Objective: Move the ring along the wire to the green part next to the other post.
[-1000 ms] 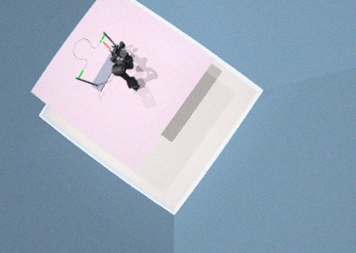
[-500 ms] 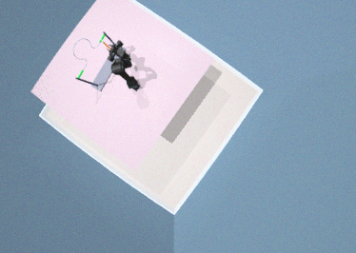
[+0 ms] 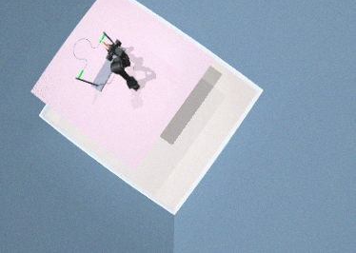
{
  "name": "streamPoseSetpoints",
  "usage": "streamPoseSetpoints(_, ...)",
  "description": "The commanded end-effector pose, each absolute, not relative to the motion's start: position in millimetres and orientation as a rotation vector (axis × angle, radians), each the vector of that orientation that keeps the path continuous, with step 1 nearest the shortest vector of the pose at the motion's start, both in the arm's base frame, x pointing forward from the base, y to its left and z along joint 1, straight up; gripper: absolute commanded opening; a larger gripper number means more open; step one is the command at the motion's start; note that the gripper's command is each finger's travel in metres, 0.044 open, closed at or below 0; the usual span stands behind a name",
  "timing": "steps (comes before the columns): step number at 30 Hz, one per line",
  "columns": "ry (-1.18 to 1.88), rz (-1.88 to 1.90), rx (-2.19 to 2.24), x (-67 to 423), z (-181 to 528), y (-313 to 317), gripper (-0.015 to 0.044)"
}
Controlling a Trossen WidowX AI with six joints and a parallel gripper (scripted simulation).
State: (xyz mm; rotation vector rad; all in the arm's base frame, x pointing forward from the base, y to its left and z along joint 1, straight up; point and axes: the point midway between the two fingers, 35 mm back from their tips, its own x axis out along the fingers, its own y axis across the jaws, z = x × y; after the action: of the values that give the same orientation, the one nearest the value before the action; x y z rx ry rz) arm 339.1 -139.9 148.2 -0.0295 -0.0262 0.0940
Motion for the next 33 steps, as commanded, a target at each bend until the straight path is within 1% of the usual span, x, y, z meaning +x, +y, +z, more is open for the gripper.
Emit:
streamPoseSetpoints(1,-0.019,0.091,-0.017,340.1,145.4,-140.4,0.0160)
streamPoseSetpoints(26,-0.019,0.091,-0.017,340.1,145.4,-140.4,0.0160)
streamPoseSetpoints(33,-0.023,0.094,-0.025,339.9,146.6,-139.9,-0.0024)
